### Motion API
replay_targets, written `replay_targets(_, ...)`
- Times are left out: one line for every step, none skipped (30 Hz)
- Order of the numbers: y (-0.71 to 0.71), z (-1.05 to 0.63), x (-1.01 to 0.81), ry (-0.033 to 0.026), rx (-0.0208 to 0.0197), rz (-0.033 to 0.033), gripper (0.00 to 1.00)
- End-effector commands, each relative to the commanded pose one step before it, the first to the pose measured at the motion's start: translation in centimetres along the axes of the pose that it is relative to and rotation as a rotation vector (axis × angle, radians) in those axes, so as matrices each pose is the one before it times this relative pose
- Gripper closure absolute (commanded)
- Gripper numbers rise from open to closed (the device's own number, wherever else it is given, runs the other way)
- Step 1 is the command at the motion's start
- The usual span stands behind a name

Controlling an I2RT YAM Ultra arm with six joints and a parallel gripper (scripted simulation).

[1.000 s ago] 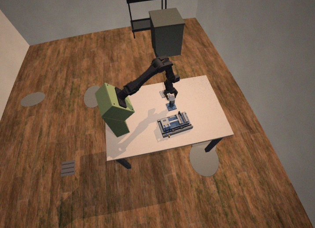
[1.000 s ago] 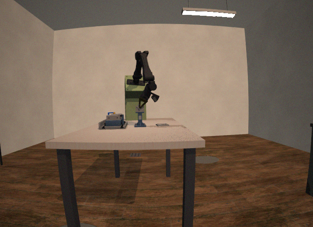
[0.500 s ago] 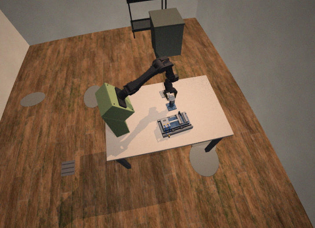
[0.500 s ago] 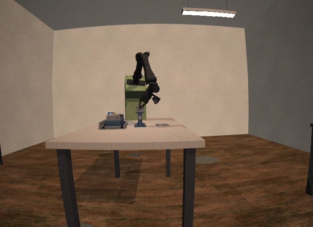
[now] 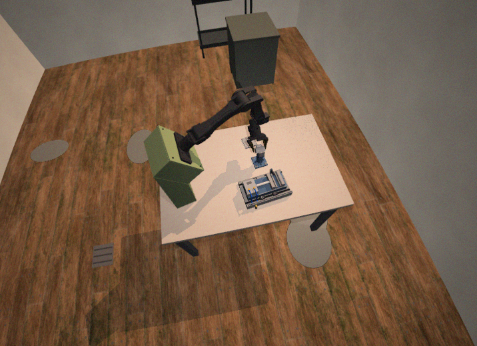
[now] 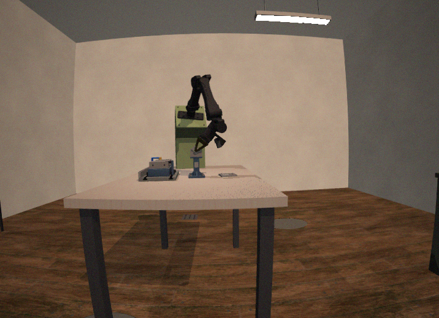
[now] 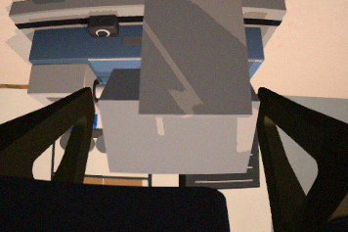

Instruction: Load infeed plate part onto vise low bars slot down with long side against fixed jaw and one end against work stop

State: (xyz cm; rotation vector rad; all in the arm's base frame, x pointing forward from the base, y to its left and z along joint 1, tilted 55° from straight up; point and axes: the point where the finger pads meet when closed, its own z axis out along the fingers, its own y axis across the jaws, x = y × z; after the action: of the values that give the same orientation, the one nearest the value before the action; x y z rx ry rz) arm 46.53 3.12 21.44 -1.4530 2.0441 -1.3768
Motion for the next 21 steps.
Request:
replay_targets(-0.548,-0.576,0.043,0.02958,0.00457,0.00736,0.19)
replay_targets(0.003,0.001,-0.001,0.00547,-0.00010,0.00002,0.19)
replay_targets(0.002,0.000,-0.001,0.00528,-0.00005,0.00000,0.19)
replay_targets(0.001,0.000,-0.001,0.00510,0.00000,-0.00001,0.19)
replay_targets(0.001,-0.001,-0.001,0.00492,0.00005,-0.00003,0.19)
replay_targets(0.000,-0.001,-0.001,0.00474,0.00009,-0.00004,0.19)
replay_targets(0.000,-0.002,-0.001,0.00456,0.00012,-0.00005,0.19)
replay_targets(0.000,-0.002,-0.001,0.00438,0.00016,-0.00005,0.19)
replay_targets(-0.001,-0.003,-0.001,0.00420,0.00018,-0.00006,0.19)
replay_targets(-0.003,0.015,0.020,0.00452,0.00002,0.00022,0.19)
replay_targets(-0.001,0.023,0.026,0.00418,-0.00030,0.00037,0.19)
replay_targets(0.001,0.006,0.006,0.00350,-0.00015,0.00010,0.19)
replay_targets(0.000,0.000,0.000,0.00000,0.00000,0.00000,0.19)
replay_targets(0.000,0.000,0.000,0.00000,0.00000,0.00000,0.19)
replay_targets(-0.650,-0.484,0.534,-0.00099,0.01166,0.01847,0.19)
replay_targets(0.397,0.233,-0.364,0.00417,-0.00640,-0.01157,0.19)
replay_targets(0.275,0.201,-0.216,0.00472,-0.00486,-0.00765,0.19)
replay_targets(0.001,0.000,-0.001,0.00276,-0.00001,0.00000,0.19)
replay_targets(0.001,0.000,-0.001,0.00261,0.00000,-0.00001,0.19)
replay_targets(0.001,0.000,-0.001,0.00247,0.00002,-0.00001,0.19)
replay_targets(0.000,0.000,-0.001,0.00233,0.00003,-0.00001,0.19)
